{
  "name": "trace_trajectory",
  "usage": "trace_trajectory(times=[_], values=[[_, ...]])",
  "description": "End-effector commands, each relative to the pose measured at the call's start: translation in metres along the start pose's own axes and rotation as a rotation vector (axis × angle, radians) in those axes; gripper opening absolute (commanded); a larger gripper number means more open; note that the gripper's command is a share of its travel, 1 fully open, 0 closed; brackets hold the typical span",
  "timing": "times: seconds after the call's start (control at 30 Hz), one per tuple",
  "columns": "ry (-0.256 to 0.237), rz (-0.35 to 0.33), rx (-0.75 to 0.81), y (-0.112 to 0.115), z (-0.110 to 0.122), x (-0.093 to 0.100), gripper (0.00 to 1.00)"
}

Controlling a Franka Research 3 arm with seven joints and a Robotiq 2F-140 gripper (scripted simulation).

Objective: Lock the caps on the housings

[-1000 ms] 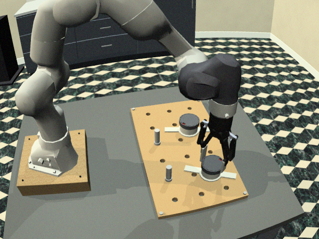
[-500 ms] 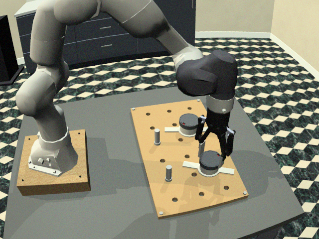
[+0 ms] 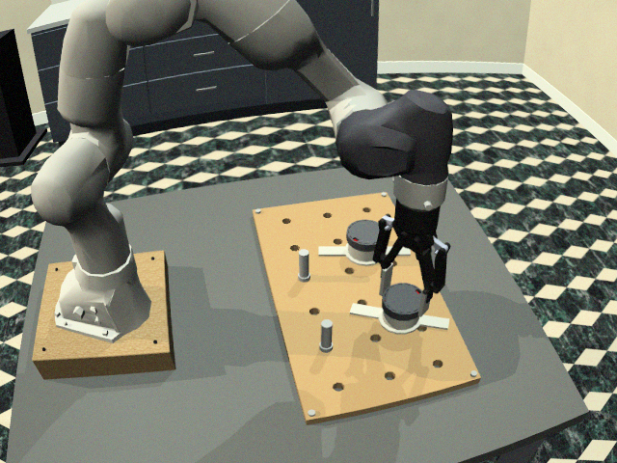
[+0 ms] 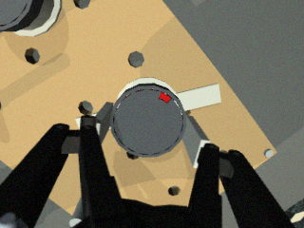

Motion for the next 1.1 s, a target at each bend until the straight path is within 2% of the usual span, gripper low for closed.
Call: trace_trajectory(times=[0.0, 1.07], values=[[-0.004, 0.001, -0.023, -0.003, -0.009, -0.002, 0.1], [-0.004, 0.001, -0.023, -0.021, -0.043, -0.002, 0.1]])
Point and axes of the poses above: the point where the finger pads meet when closed, its own x axis back along the fingers, its own z axis across the jaws, y = z × x, the point moved 5 cm from there along x, back along the fingers, and after that the axes turned 10 degrees about -x, right-handed, at the moved point
